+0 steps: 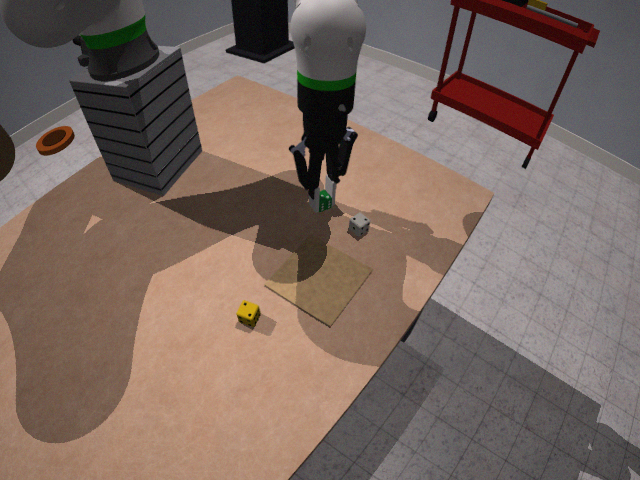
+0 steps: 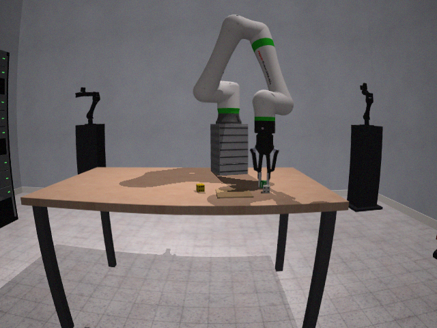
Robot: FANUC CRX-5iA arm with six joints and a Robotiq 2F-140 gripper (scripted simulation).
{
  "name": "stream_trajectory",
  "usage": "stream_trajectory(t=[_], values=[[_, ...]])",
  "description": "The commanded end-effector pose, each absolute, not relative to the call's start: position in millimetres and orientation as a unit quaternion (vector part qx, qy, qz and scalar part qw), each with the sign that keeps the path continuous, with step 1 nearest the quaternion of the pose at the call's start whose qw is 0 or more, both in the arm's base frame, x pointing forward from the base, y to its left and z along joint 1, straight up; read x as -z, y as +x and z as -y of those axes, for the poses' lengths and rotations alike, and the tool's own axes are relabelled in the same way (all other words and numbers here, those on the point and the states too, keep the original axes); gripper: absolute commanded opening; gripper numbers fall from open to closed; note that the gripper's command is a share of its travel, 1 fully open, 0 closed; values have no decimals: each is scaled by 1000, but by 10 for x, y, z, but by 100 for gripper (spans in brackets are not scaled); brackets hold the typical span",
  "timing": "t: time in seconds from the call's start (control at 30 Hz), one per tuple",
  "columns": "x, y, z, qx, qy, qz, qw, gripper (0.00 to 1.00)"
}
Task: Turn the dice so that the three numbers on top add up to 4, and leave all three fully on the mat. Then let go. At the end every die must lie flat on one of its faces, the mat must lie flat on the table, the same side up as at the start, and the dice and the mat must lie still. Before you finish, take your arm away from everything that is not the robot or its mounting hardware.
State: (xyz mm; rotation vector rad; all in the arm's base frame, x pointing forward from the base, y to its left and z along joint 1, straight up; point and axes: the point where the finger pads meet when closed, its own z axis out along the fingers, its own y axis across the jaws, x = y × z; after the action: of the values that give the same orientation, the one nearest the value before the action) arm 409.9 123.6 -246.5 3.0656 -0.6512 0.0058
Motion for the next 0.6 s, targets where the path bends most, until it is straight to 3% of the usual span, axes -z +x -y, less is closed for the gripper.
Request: stream_trajectory(t=[0.0, 0.57], values=[[2465, 4101, -1235, -2, 978, 208, 4, 16], [1978, 4100, -1239, -2, 978, 208, 4, 16]])
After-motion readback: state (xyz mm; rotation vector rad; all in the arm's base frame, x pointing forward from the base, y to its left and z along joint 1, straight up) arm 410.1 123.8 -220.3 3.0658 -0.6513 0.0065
